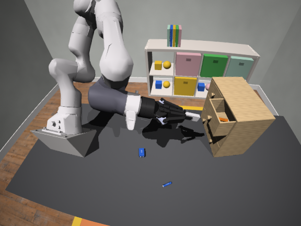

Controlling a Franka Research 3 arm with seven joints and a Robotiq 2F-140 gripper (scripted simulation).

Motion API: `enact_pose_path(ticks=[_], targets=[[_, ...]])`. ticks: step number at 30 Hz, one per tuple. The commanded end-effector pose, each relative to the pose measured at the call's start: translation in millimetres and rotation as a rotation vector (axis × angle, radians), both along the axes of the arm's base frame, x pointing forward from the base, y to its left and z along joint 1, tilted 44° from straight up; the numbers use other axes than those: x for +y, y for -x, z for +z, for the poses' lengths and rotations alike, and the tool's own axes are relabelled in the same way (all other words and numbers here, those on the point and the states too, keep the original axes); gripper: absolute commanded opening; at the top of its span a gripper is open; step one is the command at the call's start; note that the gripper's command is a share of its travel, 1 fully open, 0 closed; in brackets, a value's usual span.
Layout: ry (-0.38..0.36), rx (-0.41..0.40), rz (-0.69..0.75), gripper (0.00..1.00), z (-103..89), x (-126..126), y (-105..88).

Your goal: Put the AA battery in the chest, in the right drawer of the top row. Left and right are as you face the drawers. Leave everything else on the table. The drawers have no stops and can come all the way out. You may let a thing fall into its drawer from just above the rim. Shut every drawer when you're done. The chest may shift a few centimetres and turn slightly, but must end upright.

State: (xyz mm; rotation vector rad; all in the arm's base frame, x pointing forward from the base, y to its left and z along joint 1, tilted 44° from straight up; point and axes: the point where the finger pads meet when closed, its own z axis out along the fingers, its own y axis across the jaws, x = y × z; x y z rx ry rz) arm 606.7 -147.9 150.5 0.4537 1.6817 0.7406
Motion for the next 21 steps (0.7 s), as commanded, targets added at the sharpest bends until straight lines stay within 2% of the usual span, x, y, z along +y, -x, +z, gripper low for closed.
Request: enact_pose_path(ticks=[1, 21], targets=[[0.002, 0.001, -0.002, 0.10, -0.7, 0.0, -1.2], [0.002, 0.001, -0.002, 0.10, -0.1, -0.1, -5.7]])
